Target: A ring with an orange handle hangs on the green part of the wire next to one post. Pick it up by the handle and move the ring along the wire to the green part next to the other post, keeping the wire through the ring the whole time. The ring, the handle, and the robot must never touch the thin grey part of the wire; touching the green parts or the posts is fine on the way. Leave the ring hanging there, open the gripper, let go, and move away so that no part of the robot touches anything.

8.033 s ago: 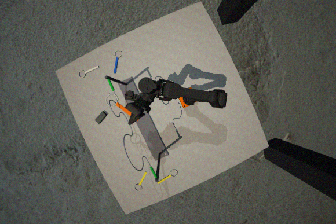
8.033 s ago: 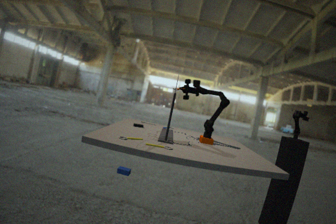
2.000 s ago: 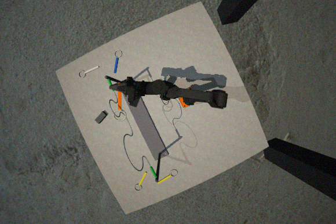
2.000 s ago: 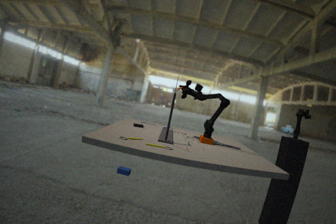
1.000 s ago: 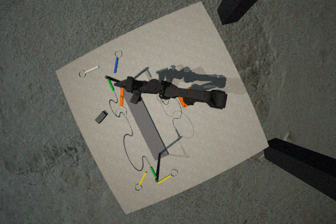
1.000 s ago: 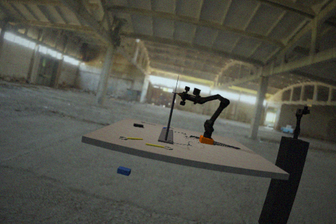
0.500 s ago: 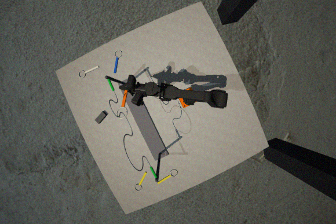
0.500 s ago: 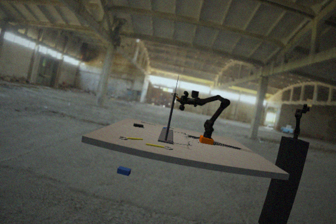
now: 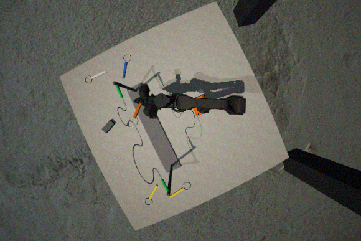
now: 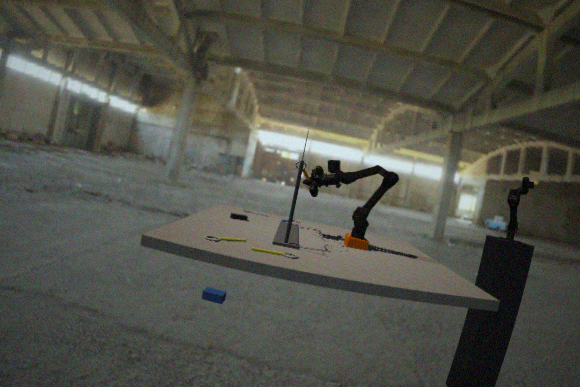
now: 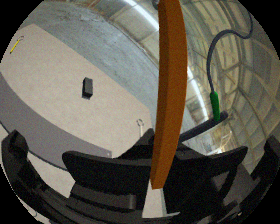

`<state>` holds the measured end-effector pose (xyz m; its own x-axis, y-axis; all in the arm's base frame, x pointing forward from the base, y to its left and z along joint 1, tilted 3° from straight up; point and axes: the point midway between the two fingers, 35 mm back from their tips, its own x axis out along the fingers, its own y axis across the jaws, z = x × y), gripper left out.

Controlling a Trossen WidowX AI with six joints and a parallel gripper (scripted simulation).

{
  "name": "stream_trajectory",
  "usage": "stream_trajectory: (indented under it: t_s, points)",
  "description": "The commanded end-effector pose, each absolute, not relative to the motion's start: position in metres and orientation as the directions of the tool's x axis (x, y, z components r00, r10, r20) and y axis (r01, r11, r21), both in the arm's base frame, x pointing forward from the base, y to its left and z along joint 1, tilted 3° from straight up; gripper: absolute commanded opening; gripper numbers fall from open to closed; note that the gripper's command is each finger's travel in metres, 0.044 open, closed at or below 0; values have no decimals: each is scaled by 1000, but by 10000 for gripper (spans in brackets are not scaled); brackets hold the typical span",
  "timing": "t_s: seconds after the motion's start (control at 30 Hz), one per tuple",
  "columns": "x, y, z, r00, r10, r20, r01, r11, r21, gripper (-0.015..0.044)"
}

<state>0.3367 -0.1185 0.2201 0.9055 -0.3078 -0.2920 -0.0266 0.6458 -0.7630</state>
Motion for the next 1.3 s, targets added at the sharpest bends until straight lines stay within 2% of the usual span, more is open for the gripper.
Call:
stream_trajectory:
  t_s: [0.0, 0.6, 0.97, 1.27]
  points:
    - [334, -108, 211, 900, -286, -328, -32, 709, -705, -150]
    - [324, -53, 179, 870, -132, -475, -52, 933, -356, -150]
    - [319, -22, 173, 856, -51, -515, -53, 982, -184, -150]
    - [316, -4, 172, 849, -12, -528, -51, 993, -105, -150]
